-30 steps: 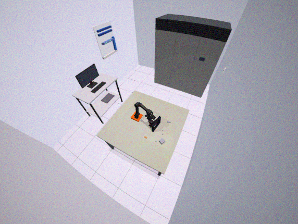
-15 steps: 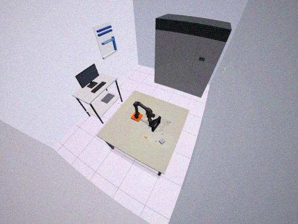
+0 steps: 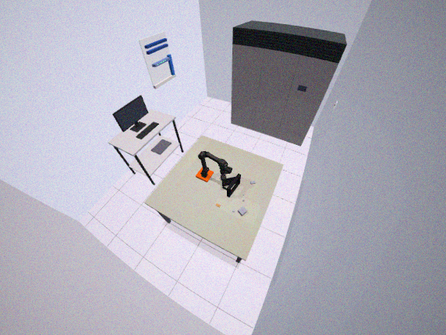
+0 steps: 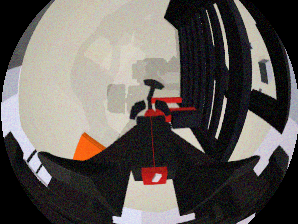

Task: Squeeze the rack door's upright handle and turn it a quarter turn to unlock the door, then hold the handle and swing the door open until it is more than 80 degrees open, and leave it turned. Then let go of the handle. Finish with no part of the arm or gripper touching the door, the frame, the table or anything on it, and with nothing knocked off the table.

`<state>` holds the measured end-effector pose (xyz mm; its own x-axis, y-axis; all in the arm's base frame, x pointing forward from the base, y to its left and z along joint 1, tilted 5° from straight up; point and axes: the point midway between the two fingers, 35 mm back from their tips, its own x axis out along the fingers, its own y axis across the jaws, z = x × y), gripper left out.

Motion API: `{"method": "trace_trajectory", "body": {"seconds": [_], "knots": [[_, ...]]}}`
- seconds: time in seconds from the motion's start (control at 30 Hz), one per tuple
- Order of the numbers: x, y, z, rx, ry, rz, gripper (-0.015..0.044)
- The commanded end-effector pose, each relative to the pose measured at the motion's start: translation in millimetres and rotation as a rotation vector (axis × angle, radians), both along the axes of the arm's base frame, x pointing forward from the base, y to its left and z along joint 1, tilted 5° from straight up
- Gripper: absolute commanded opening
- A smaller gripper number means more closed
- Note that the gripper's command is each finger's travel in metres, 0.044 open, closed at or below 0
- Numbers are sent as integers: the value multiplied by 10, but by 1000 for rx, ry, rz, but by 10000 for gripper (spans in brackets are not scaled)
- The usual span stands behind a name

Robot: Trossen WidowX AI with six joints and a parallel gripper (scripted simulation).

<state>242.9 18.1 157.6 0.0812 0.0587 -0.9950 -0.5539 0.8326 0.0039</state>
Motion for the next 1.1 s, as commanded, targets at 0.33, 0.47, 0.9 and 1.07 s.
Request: {"method": "trace_trajectory", "body": {"seconds": [0.33,0.47,0.9,1.07], "knots": [[-65,236,8,12,-2,-193,22],[-82,312,11,18,1,-242,22],[-113,564,23,35,11,-403,22],[-115,664,29,41,16,-466,22]]}}
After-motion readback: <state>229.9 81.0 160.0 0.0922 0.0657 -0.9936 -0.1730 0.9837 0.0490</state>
